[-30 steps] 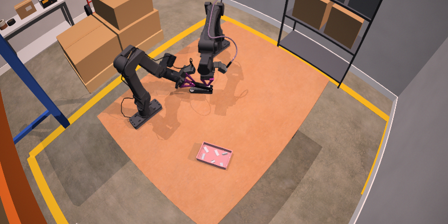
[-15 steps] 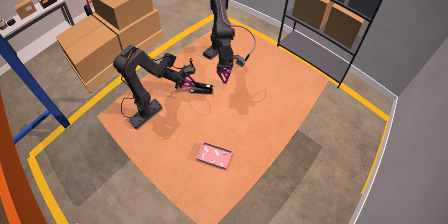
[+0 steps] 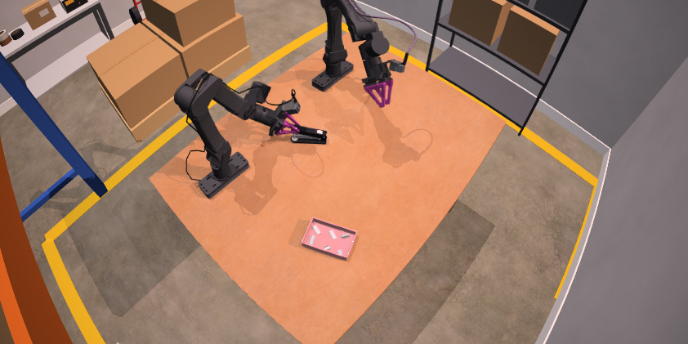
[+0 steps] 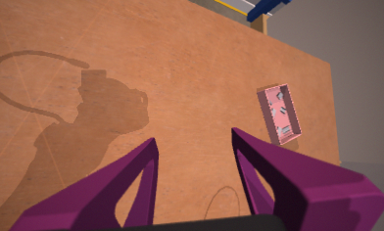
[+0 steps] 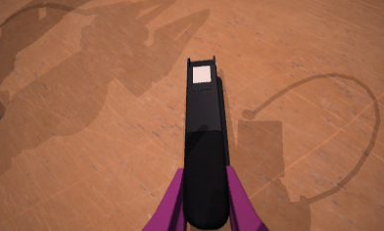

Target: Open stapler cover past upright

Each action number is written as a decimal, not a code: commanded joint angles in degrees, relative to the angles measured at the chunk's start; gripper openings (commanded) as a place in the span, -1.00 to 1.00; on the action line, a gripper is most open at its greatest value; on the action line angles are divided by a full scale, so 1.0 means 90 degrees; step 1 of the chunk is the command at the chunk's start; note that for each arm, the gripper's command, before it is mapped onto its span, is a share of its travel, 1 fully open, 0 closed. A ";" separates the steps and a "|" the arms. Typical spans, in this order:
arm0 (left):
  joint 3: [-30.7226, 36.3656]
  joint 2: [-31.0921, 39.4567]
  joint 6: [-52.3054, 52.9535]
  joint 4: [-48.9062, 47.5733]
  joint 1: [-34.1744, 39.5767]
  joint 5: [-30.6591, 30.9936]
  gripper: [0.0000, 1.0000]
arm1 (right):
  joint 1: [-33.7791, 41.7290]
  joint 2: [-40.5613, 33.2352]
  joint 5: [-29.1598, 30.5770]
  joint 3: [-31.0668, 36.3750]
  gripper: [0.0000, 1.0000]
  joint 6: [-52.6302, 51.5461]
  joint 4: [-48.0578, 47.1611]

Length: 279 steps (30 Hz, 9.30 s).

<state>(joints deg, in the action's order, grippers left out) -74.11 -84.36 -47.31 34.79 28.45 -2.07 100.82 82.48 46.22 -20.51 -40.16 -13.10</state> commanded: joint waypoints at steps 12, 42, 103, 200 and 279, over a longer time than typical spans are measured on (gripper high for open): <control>0.0731 0.1452 0.3023 -0.2123 -0.1481 -0.0053 0.10 | -0.0056 -0.0054 -0.0044 -0.0132 -0.66 -0.0012 0.0204; 0.1590 0.2785 0.5259 -0.3896 -0.3194 0.0220 0.10 | -0.0483 -0.0589 -0.0780 -0.0807 -0.66 -0.0089 0.1719; 0.1590 0.2783 0.5258 -0.3899 -0.3195 0.0222 0.10 | -0.3043 0.1873 -0.4604 -0.6624 -0.66 0.1056 0.8241; 0.0322 0.5931 0.8363 0.5809 -0.1069 0.4276 0.10 | -0.2931 0.1910 -0.4599 -0.8664 -0.16 0.0932 1.0350; 0.0322 0.5931 0.8363 0.5809 -0.1069 0.4276 0.10 | 0.0827 0.0072 0.1998 0.1004 -0.08 0.2370 -0.4207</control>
<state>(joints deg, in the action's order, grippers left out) -69.52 -31.31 28.25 86.24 18.26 35.44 107.63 83.46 63.31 -12.45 -20.03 -47.37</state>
